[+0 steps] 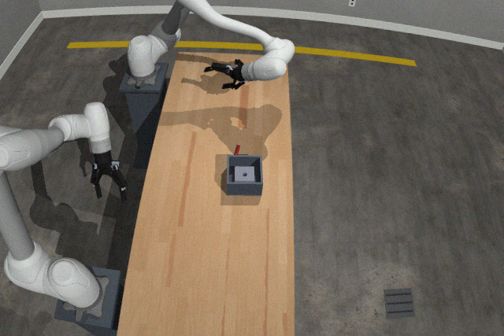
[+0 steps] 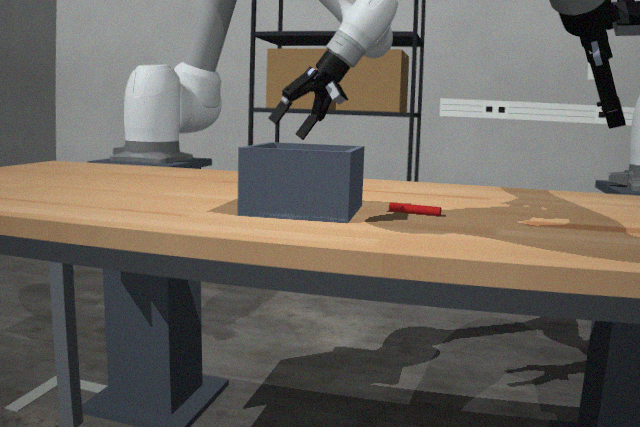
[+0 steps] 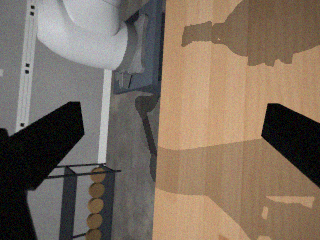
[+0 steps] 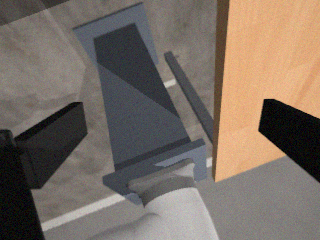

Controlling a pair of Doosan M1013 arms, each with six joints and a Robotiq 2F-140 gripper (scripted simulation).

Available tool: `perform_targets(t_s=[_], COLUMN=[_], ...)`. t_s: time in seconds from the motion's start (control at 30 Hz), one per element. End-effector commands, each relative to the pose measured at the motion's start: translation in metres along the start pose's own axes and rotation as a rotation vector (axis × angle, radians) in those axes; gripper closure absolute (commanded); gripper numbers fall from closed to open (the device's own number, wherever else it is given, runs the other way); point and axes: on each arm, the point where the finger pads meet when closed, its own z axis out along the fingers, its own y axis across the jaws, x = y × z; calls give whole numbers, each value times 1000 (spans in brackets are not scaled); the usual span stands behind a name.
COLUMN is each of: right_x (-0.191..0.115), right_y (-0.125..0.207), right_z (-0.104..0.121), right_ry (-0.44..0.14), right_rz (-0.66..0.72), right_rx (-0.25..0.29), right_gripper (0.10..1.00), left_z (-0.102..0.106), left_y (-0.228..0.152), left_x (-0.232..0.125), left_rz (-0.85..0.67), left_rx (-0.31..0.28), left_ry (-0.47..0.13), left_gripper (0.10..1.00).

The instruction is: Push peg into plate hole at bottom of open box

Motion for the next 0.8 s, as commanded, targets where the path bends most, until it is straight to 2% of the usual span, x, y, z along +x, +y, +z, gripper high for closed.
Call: perform_targets(t_s=[0.0, 0.07, 0.13, 0.17, 0.33, 0.63, 0.7, 0.73, 0.77], right_x=[-52, -71, -71, -80, -107, -114, -114, -114, -114], right_y=[-18, -25, -25, -28, -37, -39, -39, -39, -39], right_z=[22, 29, 29, 32, 39, 41, 41, 41, 41], right_ry=[-105, -143, -143, -159, -209, -221, -221, -221, -221], right_rz=[-149, -207, -207, -231, -311, -331, -331, -331, -331], right_rx=[58, 86, 86, 99, 142, 154, 154, 155, 155], right_gripper=[98, 98, 98, 98, 98, 98, 98, 98, 98], left_z=[-5, -8, -8, -11, -17, -31, -31, -36, -37], left_y=[8, 11, 11, 15, 22, 34, 34, 37, 37], left_x=[18, 26, 26, 38, 57, 98, 98, 112, 115], left_rz=[129, 182, 182, 257, 372, 591, 591, 657, 674], left_rx=[-65, -96, -96, -143, -221, -386, -386, -441, -455], left_ry=[-51, -68, -68, -89, -112, -121, -121, -113, -110], left_gripper=[98, 98, 98, 98, 98, 98, 98, 98, 98])
